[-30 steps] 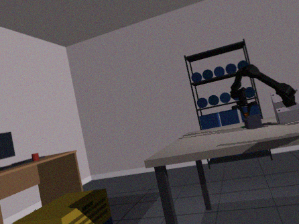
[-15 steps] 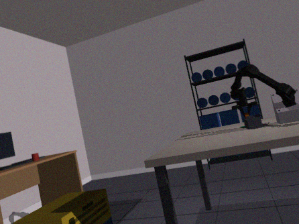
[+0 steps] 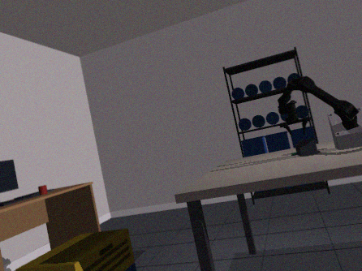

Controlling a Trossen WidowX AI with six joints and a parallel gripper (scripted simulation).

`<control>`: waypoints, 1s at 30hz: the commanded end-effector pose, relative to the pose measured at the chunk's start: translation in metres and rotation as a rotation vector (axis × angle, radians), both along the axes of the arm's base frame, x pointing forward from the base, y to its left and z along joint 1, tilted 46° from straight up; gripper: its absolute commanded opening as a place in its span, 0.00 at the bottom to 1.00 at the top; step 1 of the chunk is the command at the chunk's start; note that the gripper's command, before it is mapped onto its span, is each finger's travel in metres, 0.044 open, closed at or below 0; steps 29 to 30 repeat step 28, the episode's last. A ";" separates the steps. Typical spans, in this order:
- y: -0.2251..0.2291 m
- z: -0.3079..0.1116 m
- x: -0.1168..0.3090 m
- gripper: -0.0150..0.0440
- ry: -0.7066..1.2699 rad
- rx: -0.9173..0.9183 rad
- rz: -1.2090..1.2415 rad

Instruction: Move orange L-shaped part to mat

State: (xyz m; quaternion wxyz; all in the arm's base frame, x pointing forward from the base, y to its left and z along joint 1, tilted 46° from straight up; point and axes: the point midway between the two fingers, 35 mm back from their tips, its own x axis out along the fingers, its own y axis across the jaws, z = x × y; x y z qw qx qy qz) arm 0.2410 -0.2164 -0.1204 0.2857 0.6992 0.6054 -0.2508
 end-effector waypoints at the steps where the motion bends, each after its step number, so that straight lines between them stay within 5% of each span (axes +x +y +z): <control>1: -0.034 0.032 -0.006 0.93 -0.017 -0.028 -0.008; 30: -0.035 0.031 -0.006 0.93 -0.023 -0.035 -0.026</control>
